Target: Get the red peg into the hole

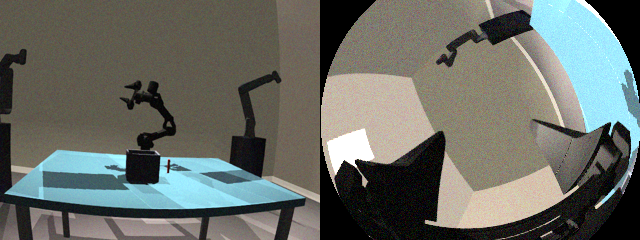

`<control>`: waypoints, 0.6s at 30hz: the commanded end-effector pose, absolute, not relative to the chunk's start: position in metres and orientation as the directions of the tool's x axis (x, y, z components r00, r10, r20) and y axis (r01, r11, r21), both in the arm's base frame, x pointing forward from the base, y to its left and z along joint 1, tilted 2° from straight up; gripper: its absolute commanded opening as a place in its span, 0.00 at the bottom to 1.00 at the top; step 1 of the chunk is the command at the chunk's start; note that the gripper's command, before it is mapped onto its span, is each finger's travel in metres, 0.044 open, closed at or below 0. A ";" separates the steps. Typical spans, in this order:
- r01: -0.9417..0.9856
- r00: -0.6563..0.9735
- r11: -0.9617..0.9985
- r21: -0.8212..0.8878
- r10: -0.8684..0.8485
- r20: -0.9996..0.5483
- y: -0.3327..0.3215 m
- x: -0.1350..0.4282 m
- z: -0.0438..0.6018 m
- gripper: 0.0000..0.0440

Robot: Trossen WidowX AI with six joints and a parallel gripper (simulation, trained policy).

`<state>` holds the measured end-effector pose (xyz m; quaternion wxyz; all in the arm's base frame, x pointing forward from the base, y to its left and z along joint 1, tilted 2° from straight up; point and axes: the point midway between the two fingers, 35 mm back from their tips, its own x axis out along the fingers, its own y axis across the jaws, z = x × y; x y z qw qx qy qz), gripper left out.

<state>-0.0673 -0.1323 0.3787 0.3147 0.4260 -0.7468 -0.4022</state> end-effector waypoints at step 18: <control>-0.436 0.096 -0.027 0.899 -0.995 0.017 -0.166 0.039 0.391 1.00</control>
